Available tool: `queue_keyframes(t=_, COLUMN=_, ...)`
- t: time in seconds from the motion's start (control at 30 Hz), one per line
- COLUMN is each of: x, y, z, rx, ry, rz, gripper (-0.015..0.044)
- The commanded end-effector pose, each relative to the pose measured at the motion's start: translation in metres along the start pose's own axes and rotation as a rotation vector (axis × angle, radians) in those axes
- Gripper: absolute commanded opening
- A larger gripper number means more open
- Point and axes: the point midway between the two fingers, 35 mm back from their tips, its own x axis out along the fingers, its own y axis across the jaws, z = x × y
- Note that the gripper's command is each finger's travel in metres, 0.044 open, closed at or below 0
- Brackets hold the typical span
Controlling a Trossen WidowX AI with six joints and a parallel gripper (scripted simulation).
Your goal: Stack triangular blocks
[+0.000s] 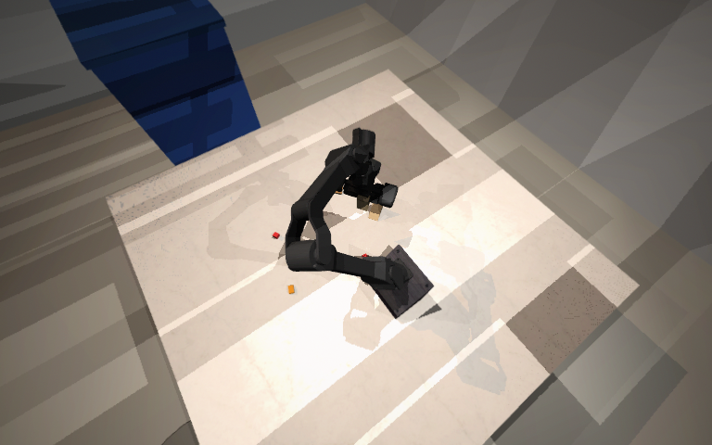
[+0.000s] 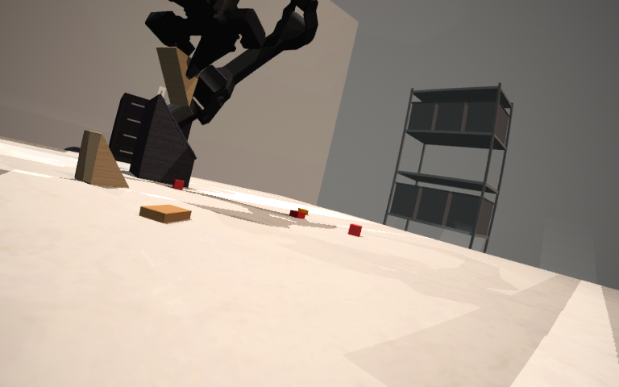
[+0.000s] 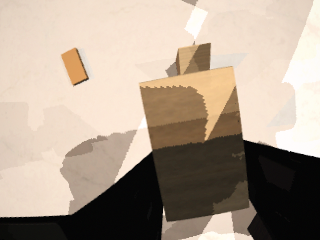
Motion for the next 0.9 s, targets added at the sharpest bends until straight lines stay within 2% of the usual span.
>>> queue_keyframes(t=0.0, x=0.002, y=-0.018, z=-0.002, rx=0.004, ry=0.019, rz=0.000, gripper=0.0000)
queue_keyframes(t=0.3, x=0.005, y=-0.035, z=-0.003, rx=0.003, ry=0.025, rz=0.007, gripper=0.0000)
queue_keyframes(t=0.87, x=0.080, y=-0.034, z=0.010, rx=0.001, ry=0.025, rz=0.010, gripper=0.0000)
